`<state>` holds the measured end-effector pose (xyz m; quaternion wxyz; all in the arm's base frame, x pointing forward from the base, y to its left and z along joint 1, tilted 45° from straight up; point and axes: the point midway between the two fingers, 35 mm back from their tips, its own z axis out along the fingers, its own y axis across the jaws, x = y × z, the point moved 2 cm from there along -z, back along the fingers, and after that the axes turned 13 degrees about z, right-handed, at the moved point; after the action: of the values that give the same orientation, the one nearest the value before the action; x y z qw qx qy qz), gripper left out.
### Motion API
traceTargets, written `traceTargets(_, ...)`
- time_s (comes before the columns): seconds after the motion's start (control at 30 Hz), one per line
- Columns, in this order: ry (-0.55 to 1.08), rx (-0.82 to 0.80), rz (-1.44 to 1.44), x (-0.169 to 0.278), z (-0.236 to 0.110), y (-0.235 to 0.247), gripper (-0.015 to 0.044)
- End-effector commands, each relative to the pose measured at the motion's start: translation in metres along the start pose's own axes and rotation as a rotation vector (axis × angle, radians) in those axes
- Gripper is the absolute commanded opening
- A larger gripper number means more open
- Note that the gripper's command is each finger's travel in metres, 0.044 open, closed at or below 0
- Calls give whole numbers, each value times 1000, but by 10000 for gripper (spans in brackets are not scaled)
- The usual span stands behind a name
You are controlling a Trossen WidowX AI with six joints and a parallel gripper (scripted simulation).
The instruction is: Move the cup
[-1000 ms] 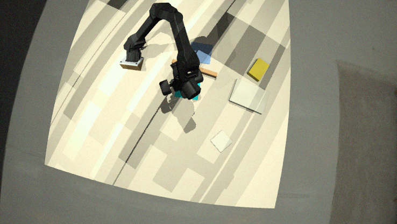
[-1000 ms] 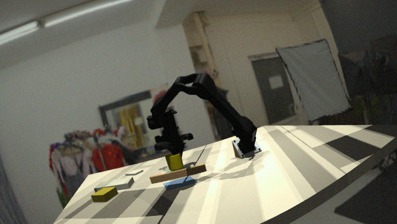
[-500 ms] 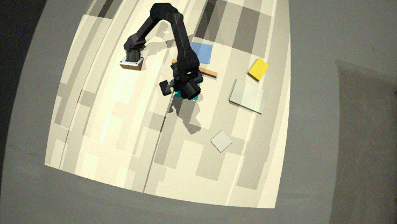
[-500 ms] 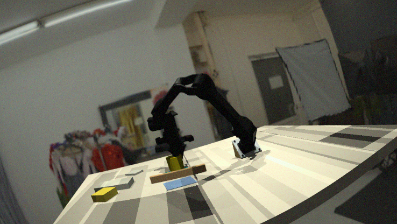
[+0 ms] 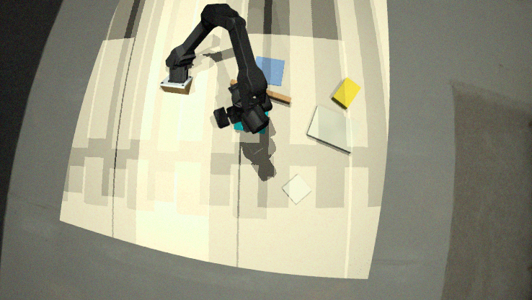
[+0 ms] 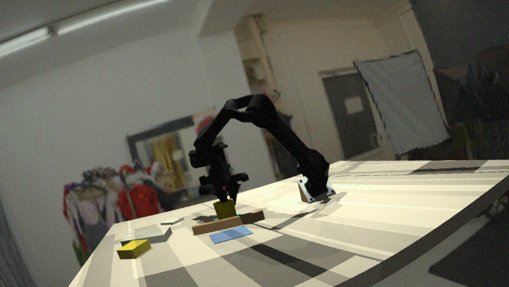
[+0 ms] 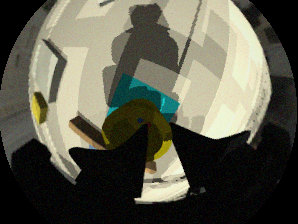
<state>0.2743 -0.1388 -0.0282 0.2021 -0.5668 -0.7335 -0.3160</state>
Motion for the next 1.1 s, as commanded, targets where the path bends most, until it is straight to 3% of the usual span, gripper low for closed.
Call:
traceTargets(0.0, -1, 0, -1, 0, -2, 0, 147)
traceTargets(1.07, 2, -3, 5, 0, -42, 0, 147)
